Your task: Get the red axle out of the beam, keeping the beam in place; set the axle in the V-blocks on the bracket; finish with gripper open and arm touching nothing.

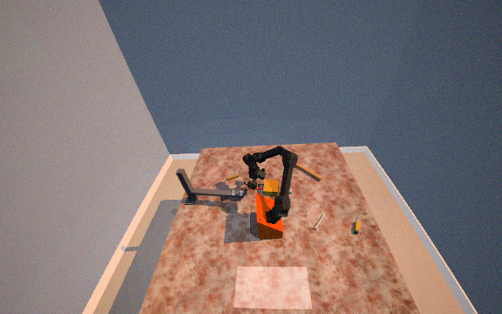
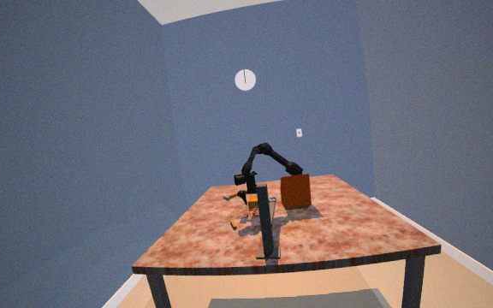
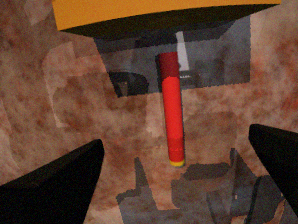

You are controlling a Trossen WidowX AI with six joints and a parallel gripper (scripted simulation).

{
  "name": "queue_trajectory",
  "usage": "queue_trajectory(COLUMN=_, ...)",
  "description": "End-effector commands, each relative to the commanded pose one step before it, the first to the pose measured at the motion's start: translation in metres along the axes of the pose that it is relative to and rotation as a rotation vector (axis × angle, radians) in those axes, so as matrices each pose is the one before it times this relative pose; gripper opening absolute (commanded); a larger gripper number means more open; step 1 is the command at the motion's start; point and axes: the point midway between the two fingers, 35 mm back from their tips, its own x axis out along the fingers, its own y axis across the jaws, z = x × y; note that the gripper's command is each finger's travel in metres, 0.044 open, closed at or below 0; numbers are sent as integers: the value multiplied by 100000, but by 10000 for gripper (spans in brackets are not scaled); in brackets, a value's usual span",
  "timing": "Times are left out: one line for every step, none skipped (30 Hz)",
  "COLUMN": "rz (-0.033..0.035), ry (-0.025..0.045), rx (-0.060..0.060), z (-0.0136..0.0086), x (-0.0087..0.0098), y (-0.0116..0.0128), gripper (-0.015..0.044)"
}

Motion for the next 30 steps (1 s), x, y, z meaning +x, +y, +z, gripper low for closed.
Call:
queue_trajectory(rz=-74, ry=-500, rx=-639, z=62, x=691, y=-106, gripper=440)
queue_trajectory(rz=2, ry=-7, rx=0, z=1, x=166, y=1, gripper=440)
queue_trajectory(rz=2, ry=-8, rx=0, z=2, x=166, y=1, gripper=440)
queue_trajectory(rz=2, ry=-9, rx=0, z=2, x=166, y=0, gripper=440)
queue_trajectory(rz=2, ry=-10, rx=0, z=3, x=166, y=-1, gripper=440)
queue_trajectory(rz=2, ry=-10, rx=0, z=3, x=165, y=-1, gripper=440)
queue_trajectory(rz=1, ry=-11, rx=0, z=4, x=165, y=-2, gripper=440)
queue_trajectory(rz=1, ry=-12, rx=0, z=4, x=165, y=-3, gripper=440)
queue_trajectory(rz=1, ry=-13, rx=0, z=5, x=165, y=-4, gripper=440)
queue_trajectory(rz=1, ry=-14, rx=0, z=5, x=164, y=-4, gripper=440)
queue_trajectory(rz=1, ry=-15, rx=0, z=6, x=164, y=-5, gripper=440)
queue_trajectory(rz=1, ry=-16, rx=0, z=6, x=164, y=-6, gripper=440)
queue_trajectory(rz=1, ry=-17, rx=0, z=7, x=164, y=-7, gripper=440)
queue_trajectory(rz=1, ry=-17, rx=0, z=7, x=164, y=-7, gripper=440)
queue_trajectory(rz=1, ry=-18, rx=0, z=8, x=163, y=-8, gripper=440)
queue_trajectory(rz=0, ry=-19, rx=1, z=8, x=163, y=-9, gripper=440)
queue_trajectory(rz=0, ry=-20, rx=1, z=9, x=163, y=-10, gripper=440)
queue_trajectory(rz=0, ry=-21, rx=1, z=9, x=163, y=-10, gripper=440)
queue_trajectory(rz=0, ry=-22, rx=1, z=10, x=162, y=-11, gripper=440)
queue_trajectory(rz=0, ry=-23, rx=1, z=10, x=162, y=-12, gripper=440)
queue_trajectory(rz=0, ry=-24, rx=1, z=10, x=162, y=-13, gripper=440)
queue_trajectory(rz=0, ry=-25, rx=1, z=11, x=162, y=-13, gripper=440)
queue_trajectory(rz=-1, ry=-25, rx=1, z=11, x=161, y=-14, gripper=440)
queue_trajectory(rz=-1, ry=-21, rx=1, z=9, x=129, y=-12, gripper=440)
queue_trajectory(rz=0, ry=-13, rx=0, z=6, x=78, y=-7, gripper=440)
queue_trajectory(rz=0, ry=-4, rx=0, z=2, x=26, y=-3, gripper=440)
queue_trajectory(rz=0, ry=0, rx=0, z=0, x=-7, y=0, gripper=440)
queue_trajectory(rz=0, ry=1, rx=0, z=0, x=-14, y=0, gripper=440)
queue_trajectory(rz=-228, ry=325, rx=513, z=-33, x=-120, y=40, gripper=414)
queue_trajectory(rz=0, ry=0, rx=0, z=0, x=0, y=0, gripper=387)
